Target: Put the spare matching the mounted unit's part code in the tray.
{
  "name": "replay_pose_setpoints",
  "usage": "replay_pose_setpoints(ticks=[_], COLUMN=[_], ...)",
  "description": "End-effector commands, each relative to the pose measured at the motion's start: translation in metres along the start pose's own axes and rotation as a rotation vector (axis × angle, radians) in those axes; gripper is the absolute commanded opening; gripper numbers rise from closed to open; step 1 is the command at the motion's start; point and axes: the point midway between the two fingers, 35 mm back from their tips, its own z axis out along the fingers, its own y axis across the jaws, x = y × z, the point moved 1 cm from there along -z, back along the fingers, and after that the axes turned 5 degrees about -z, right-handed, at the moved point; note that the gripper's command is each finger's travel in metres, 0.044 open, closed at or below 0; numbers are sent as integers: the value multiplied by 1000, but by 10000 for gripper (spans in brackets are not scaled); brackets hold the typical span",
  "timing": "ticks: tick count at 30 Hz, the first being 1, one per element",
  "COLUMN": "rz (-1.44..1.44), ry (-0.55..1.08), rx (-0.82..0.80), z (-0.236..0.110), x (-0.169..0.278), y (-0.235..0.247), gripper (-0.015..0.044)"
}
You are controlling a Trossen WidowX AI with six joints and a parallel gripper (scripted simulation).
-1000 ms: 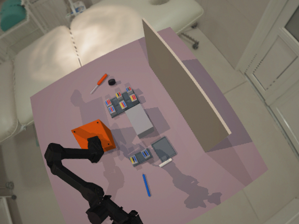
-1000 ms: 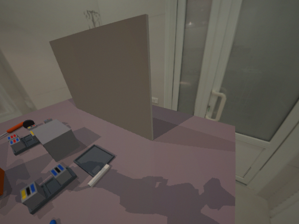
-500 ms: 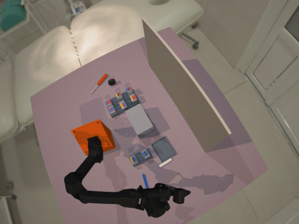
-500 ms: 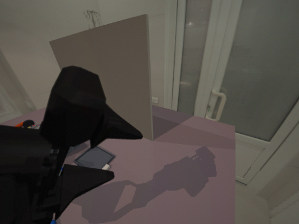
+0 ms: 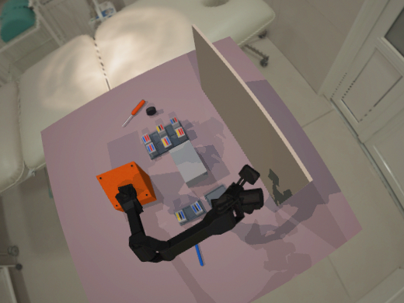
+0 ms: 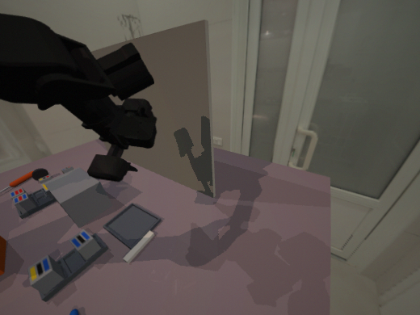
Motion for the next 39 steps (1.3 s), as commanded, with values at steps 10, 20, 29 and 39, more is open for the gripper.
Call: replay_pose_setpoints(ticks=[10, 20, 29, 39], rz=[-1026, -1153, -1153, -1679], ry=[321, 335, 335, 493], rx=[450, 511, 511, 413], z=[33, 32, 32, 44], x=[194, 214, 214, 289], y=[75, 77, 77, 66], gripper=[440, 440, 440, 440])
